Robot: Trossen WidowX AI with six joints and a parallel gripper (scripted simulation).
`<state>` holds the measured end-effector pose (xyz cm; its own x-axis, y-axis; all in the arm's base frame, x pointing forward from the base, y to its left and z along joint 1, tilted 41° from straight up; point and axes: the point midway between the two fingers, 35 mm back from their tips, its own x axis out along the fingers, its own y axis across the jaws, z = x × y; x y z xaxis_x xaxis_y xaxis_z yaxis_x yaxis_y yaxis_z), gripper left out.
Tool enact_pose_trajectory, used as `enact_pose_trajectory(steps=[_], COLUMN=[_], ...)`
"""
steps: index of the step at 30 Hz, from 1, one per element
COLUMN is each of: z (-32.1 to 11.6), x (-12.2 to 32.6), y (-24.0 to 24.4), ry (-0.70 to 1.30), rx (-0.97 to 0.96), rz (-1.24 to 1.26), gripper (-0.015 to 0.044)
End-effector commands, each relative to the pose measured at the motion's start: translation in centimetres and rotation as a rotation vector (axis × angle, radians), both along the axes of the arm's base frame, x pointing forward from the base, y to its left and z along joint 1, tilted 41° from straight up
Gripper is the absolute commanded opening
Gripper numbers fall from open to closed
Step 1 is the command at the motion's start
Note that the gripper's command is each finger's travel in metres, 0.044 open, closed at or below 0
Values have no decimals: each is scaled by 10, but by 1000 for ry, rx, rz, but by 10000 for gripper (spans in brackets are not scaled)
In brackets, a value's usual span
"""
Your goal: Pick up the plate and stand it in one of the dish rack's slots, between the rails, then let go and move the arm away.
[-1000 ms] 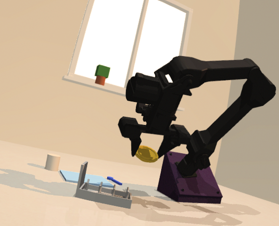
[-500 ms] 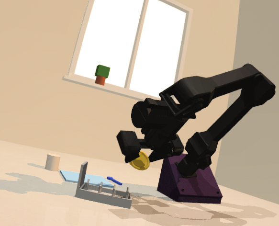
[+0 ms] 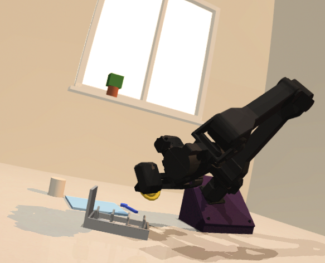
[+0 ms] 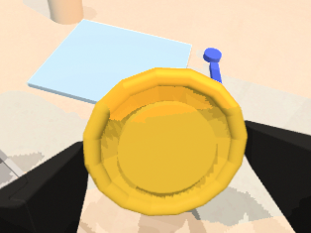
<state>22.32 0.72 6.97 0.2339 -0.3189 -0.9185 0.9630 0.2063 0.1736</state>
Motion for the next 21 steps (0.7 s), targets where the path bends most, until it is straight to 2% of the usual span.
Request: enact_pose_trajectory(steps=[1,21], z=[-1,5], x=[2,9], y=[2,25], ry=[-55,-371], rx=[-64,-307], rz=[30,181], gripper=[0,0])
